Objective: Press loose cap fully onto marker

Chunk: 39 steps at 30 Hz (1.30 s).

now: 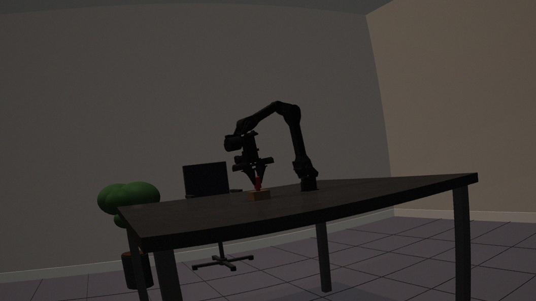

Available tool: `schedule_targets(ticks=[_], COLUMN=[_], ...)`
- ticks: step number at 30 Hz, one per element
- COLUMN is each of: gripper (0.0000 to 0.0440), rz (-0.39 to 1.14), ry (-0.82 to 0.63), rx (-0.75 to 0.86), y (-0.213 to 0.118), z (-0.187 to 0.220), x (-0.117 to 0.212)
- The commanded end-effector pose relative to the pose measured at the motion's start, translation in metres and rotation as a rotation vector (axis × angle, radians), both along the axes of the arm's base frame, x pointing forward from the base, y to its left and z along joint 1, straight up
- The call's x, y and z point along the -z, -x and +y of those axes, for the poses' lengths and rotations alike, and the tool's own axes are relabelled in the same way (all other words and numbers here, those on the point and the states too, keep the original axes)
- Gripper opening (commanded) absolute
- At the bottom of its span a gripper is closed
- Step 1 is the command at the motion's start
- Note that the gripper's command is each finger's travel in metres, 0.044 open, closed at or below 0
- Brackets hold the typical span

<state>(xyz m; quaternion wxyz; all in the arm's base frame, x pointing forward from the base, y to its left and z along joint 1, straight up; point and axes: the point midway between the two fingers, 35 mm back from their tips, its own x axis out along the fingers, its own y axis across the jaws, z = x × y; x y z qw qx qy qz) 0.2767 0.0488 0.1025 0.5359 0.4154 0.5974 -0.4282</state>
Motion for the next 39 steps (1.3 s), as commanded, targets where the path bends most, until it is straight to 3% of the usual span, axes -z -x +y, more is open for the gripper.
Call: schedule_targets(ticks=[1, 27, 33, 39], gripper=[0.0114, 0.0153, 0.0226, 0.0378], rz=[0.034, 0.018, 0.046, 0.039], ry=[0.043, 0.049, 0.037, 0.025], rx=[-0.008, -0.026, -0.025, -0.026], y=[0.003, 0.0, 0.011, 0.015], z=[-0.01, -0.013, -0.012, -0.011], x=[0.016, 0.017, 0.019, 0.017])
